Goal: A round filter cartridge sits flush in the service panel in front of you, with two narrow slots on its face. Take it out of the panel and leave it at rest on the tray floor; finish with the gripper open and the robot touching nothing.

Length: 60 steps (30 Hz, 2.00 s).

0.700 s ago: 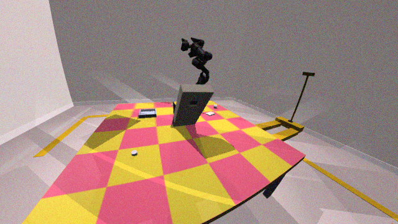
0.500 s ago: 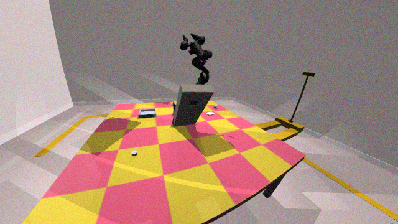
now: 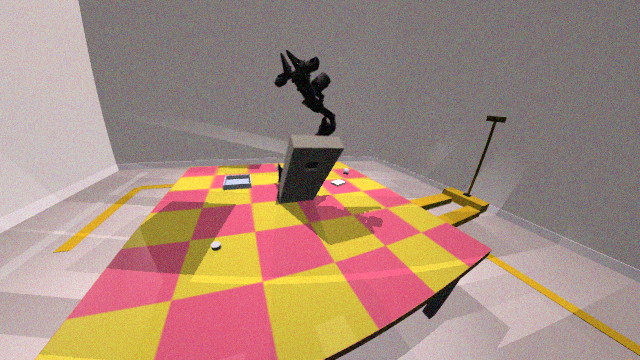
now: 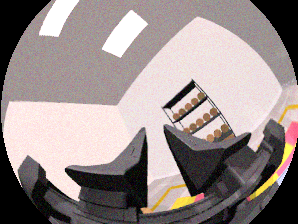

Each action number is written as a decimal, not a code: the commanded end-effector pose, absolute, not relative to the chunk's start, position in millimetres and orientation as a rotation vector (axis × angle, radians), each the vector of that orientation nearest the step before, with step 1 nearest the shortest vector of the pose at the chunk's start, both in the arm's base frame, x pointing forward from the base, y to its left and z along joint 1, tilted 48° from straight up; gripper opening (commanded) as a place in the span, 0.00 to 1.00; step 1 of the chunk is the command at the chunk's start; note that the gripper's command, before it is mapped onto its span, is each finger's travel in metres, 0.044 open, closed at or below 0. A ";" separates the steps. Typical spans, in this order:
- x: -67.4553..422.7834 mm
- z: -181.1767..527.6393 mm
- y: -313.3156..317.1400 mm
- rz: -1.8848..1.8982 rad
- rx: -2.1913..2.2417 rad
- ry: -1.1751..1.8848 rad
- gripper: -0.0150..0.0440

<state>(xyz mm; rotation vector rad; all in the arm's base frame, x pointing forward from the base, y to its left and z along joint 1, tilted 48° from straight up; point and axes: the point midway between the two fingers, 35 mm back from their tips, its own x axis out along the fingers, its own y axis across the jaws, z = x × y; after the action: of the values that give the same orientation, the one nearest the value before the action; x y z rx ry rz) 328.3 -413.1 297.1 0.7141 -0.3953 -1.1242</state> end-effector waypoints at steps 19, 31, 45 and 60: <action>301.3 153.0 -168.3 0.059 1.297 0.770 0.42; 296.3 159.9 -156.1 0.131 1.353 0.763 0.42; 310.5 150.9 -148.3 0.129 1.349 0.767 0.42; 329.0 141.6 -135.8 0.130 1.349 0.765 0.42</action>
<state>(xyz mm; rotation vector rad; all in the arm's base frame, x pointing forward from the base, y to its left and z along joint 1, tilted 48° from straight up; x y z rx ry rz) 327.0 -138.6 145.2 1.3439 0.7615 0.1358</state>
